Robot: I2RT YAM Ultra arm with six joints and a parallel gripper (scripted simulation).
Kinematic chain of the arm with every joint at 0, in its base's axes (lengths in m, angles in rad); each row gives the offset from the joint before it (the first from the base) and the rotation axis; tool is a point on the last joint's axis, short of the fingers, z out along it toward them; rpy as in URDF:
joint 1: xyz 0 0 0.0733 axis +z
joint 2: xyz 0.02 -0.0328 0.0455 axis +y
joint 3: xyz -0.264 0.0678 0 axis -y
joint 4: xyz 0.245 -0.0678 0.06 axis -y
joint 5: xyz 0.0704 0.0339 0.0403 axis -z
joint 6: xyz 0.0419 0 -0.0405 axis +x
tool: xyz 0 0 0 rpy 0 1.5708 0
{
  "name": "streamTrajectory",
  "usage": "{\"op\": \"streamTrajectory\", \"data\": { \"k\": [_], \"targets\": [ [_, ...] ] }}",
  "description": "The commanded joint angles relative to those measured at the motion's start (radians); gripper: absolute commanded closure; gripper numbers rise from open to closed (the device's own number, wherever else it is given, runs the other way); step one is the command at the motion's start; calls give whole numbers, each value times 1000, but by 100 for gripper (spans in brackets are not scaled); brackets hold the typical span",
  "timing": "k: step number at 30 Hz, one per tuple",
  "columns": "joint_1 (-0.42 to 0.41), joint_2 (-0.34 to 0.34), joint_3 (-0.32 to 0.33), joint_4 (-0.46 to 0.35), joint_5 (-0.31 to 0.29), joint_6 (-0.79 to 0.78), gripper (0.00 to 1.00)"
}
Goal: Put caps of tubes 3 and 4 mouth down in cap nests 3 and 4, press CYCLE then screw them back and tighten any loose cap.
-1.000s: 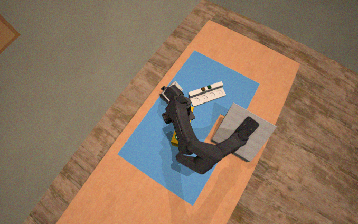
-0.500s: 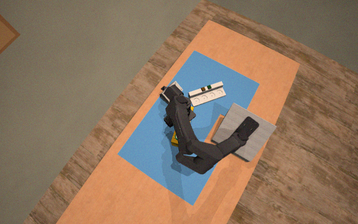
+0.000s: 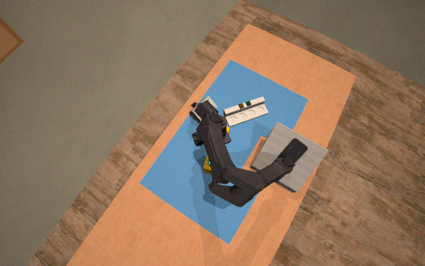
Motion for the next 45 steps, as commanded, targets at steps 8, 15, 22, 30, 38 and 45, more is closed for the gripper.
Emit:
{"op": "streamTrajectory", "data": {
  "k": [8, 15, 22, 30, 38, 45],
  "targets": [
    [-20, -5, 18, -18, 1, 596, 51],
    [-24, -7, 20, -25, 2, 862, 51],
    [-26, -4, 22, -25, 3, 1192, 51],
    [-30, -2, 24, -29, 3, 1273, 51],
    [-32, 0, 28, -34, 4, 1270, 51],
    [-33, 1, 32, -37, 4, 1269, 51]
  ]
}}
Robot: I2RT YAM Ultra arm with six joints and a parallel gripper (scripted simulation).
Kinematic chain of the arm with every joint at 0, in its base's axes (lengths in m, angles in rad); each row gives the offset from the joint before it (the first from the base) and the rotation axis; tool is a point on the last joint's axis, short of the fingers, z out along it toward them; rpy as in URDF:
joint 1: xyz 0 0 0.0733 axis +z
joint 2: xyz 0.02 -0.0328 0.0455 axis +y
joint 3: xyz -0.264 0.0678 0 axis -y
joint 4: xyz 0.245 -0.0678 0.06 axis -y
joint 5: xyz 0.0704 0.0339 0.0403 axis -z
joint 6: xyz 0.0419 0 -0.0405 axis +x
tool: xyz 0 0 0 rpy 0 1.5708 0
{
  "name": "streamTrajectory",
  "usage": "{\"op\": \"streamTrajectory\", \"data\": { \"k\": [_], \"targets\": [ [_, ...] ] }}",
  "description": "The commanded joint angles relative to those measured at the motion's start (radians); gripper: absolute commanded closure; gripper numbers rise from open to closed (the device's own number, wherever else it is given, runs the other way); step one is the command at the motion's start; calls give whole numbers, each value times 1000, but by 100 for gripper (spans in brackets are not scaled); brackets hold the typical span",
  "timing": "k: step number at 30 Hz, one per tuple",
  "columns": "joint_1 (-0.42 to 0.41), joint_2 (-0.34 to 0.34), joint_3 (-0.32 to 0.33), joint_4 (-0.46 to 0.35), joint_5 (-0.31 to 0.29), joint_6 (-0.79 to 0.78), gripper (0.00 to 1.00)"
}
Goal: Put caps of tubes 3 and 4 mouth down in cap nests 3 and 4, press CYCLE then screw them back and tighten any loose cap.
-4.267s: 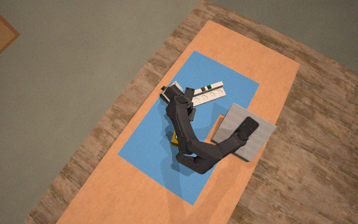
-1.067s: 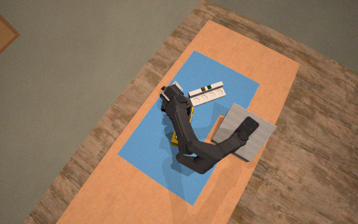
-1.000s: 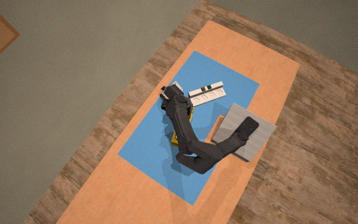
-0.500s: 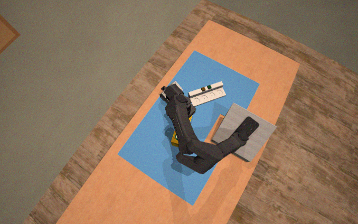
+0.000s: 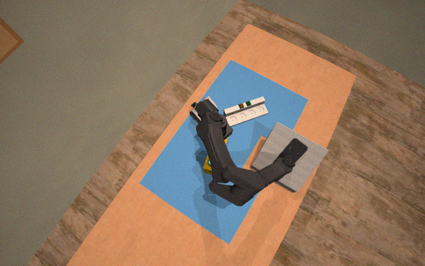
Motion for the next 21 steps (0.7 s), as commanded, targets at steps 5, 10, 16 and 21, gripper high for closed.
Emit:
{"op": "streamTrajectory", "data": {
  "k": [5, 10, 16, 21],
  "targets": [
    [-15, -3, 9, 0, 1, 3, 100],
    [-15, -3, 9, 0, 1, 3, 100],
    [-15, -3, 9, 0, 1, 3, 100],
    [-35, -4, 34, -46, 6, -24, 100]
  ]
}}
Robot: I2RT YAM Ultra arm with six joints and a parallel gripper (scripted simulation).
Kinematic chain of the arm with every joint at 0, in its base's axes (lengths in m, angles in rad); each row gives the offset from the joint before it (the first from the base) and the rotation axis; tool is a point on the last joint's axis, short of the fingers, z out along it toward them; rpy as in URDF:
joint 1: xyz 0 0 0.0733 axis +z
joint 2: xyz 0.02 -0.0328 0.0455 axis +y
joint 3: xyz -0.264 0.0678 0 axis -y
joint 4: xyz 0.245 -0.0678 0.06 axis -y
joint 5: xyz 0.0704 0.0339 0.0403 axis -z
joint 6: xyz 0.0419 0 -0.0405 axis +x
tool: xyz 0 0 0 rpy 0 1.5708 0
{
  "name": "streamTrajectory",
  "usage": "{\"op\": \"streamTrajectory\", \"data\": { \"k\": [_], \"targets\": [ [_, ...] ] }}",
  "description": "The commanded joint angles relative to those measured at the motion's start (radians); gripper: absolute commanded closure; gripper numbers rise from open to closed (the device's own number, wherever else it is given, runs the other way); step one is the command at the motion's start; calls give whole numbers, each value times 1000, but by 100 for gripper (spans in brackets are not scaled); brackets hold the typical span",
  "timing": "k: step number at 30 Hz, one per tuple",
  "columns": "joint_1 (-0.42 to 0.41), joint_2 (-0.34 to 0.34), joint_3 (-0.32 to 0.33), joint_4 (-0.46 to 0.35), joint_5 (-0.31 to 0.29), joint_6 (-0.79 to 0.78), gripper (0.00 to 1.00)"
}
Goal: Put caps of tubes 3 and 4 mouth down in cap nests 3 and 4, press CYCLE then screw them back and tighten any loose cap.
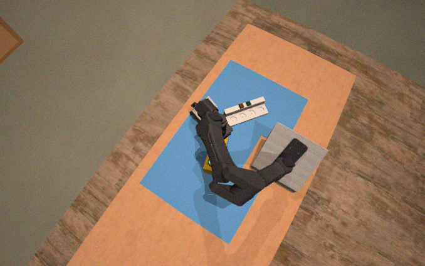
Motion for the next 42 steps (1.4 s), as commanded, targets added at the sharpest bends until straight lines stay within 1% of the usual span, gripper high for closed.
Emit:
{"op": "streamTrajectory", "data": {
  "k": [1, 9, 14, 18, 24, 29, 31, 37, 42],
  "targets": [
    [-37, -5, 32, -47, 4, -28, 100],
    [-89, -5, 102, -162, 19, -96, 100],
    [-89, -5, 102, -162, 19, -96, 100],
    [-164, 60, 82, -142, 45, 142, 100],
    [-275, 175, 83, -112, 91, 22, 100],
    [-363, 283, 112, -91, 132, -76, 100],
    [-363, 283, 112, -91, 132, -76, 100],
    [-462, 424, 181, -77, 185, -178, 100],
    [-538, 548, 268, -78, 228, -253, 100]
  ]
}}
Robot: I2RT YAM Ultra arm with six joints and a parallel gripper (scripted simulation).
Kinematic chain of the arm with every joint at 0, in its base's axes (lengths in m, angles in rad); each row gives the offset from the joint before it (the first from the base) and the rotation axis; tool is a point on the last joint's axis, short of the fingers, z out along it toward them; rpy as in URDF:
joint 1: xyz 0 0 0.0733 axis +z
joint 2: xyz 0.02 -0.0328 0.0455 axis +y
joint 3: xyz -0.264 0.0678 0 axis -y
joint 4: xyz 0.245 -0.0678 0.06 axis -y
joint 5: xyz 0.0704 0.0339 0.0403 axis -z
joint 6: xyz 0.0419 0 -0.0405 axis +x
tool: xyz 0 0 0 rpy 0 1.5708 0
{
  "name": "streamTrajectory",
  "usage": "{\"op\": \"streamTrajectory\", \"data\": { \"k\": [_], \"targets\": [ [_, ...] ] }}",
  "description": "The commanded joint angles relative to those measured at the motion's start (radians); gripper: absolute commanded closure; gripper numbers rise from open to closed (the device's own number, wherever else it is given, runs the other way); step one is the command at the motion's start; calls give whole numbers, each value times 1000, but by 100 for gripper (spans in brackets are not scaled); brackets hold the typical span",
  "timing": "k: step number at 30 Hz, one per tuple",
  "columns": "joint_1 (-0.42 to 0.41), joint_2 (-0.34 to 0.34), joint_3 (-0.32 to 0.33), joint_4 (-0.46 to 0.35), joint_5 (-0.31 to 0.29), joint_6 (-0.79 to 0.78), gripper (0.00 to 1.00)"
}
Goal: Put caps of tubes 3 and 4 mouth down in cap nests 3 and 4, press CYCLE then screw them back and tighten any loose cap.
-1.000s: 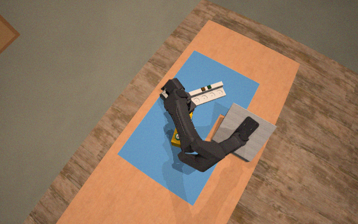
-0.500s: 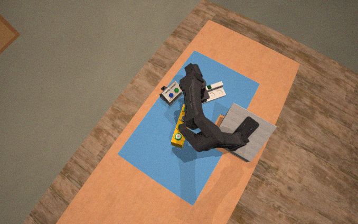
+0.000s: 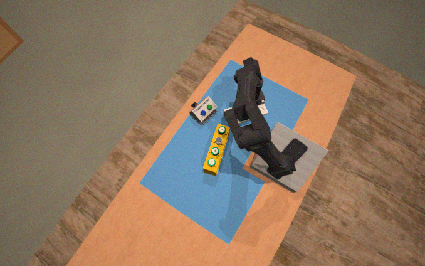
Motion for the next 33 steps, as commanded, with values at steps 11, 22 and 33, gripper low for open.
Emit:
{"op": "streamTrajectory", "data": {
  "k": [11, 22, 33],
  "targets": [
    [-106, 144, 145, -13, 73, -125, 100],
    [-51, 173, 42, 144, 40, -74, 100],
    [27, 233, -55, 340, -4, 1, 100]
  ]
}}
